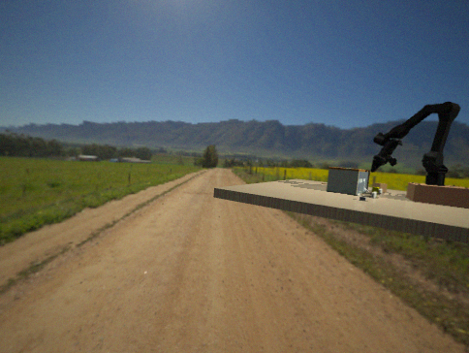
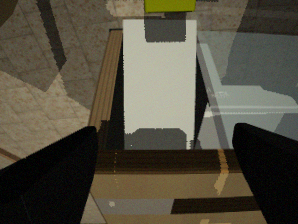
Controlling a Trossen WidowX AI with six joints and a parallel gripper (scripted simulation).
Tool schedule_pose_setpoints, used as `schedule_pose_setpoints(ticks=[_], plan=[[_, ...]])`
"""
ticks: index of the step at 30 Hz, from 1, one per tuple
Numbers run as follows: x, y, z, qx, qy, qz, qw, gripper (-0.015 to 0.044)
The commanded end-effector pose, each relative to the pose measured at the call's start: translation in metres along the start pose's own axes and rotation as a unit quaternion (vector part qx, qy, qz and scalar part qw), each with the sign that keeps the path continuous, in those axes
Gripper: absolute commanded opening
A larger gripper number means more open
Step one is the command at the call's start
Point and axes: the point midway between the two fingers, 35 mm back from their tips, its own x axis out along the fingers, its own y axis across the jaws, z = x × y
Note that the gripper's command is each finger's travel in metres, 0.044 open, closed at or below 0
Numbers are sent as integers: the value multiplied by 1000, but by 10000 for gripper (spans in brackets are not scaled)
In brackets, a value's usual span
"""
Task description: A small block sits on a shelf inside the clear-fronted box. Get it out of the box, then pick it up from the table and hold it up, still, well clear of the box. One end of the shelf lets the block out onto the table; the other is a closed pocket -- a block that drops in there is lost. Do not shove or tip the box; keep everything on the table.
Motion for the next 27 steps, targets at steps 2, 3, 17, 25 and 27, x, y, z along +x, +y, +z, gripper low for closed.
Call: schedule_pose_setpoints(ticks=[2,3,17,25,27], plan=[[41,-10,30,7,-16,-9,1000,285],[41,-10,30,7,-16,-9,1000,285],[55,-9,36,7,-16,-9,1000,285],[67,-8,42,7,-16,-9,1000,285],[70,-8,44,7,-16,-9,1000,285]])
